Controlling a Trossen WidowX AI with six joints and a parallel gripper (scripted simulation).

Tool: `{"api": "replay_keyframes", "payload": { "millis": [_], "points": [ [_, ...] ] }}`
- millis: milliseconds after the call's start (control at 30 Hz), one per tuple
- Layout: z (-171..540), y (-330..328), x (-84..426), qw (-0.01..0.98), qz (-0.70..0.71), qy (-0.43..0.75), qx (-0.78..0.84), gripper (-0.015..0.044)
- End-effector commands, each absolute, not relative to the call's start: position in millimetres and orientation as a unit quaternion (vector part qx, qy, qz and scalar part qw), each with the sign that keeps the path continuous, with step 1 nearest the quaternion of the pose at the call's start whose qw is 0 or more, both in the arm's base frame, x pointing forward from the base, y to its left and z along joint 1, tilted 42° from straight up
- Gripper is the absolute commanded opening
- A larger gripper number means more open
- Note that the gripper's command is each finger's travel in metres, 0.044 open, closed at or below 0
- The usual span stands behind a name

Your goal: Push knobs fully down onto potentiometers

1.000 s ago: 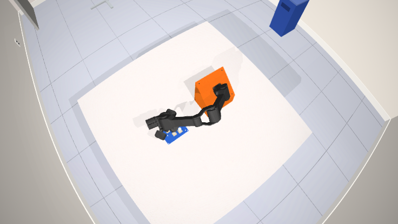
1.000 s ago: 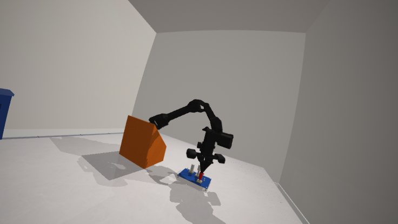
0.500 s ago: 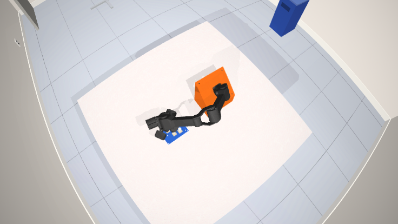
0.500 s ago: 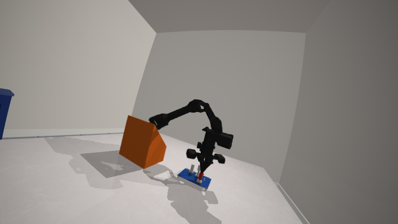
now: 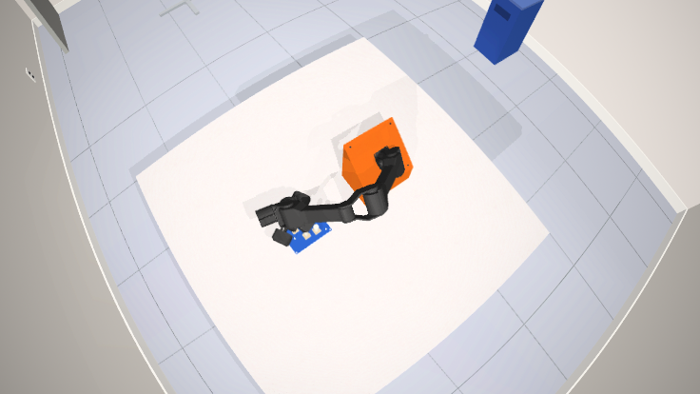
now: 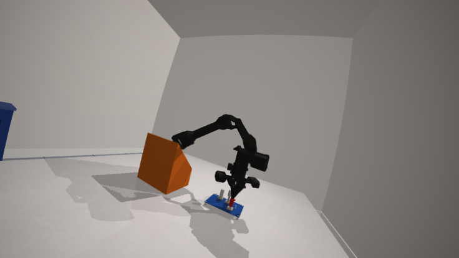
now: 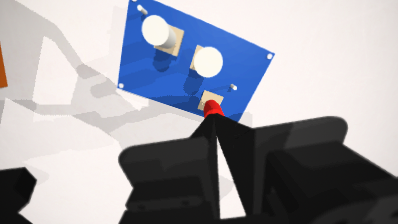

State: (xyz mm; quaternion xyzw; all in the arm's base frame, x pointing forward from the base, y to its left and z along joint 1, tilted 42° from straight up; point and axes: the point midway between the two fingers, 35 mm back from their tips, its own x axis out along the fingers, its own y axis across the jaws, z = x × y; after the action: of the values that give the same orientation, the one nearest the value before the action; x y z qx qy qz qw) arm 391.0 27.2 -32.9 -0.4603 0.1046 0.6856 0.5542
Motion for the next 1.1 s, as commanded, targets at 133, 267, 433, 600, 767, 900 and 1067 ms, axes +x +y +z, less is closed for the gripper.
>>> {"api": "replay_keyframes", "payload": {
  "millis": [133,267,433,600,767,900,1067],
  "points": [
    [-22.3,18.0,391.8,0.554,0.684,0.103,-0.463,0.0000],
    [-26.8,20.7,389.4,0.555,0.687,0.105,-0.457,0.0026],
    [-26.8,20.7,389.4,0.555,0.687,0.105,-0.457,0.0157],
    [-26.8,20.7,389.4,0.555,0.687,0.105,-0.457,0.0289],
    [-26.8,20.7,389.4,0.555,0.687,0.105,-0.457,0.0420],
    [-26.8,20.7,389.4,0.555,0.687,0.105,-0.457,0.0440],
    [-26.8,20.7,389.4,0.555,0.687,0.105,-0.457,0.0440]
  ]
}}
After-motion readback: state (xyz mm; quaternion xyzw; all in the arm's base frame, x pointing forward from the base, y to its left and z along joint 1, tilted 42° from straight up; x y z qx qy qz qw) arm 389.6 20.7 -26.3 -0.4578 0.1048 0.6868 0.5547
